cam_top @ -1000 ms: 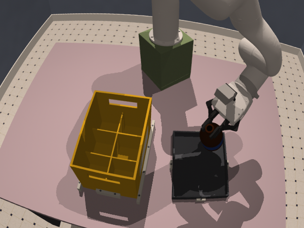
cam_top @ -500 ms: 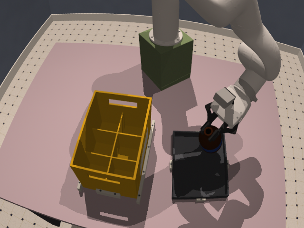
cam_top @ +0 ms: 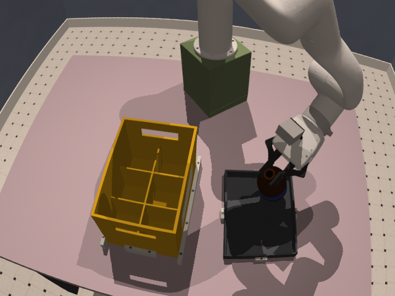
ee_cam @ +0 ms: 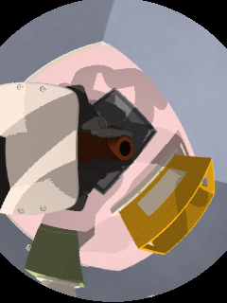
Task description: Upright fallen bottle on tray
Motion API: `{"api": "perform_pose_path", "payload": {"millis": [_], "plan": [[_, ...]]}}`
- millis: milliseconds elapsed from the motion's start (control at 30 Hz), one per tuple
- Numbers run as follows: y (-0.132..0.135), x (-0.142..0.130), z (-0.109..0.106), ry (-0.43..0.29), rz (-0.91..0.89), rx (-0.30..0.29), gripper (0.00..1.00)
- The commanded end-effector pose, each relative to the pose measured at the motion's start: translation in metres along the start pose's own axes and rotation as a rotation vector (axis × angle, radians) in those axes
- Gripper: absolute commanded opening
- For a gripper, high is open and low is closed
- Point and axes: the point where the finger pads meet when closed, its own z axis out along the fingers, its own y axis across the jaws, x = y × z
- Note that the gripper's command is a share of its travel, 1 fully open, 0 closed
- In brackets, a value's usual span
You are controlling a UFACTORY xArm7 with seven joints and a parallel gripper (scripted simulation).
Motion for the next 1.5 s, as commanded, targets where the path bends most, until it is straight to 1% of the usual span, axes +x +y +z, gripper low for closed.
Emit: {"api": "perform_pose_path", "payload": {"millis": [0,567,1367,1400,1467], "plan": [[-0.0013,-0.0027,0.0014,0.001,0.003,0.002,0.00],[-0.0013,-0.0091,0.0051,0.001,0.003,0.002,0.00],[-0.0013,-0.0098,0.0055,0.001,0.003,0.002,0.00],[-0.0013,-0.0098,0.0055,0.001,0.003,0.002,1.00],[-0.0013,-0.0098,0.0055,0.001,0.003,0.002,1.00]]}}
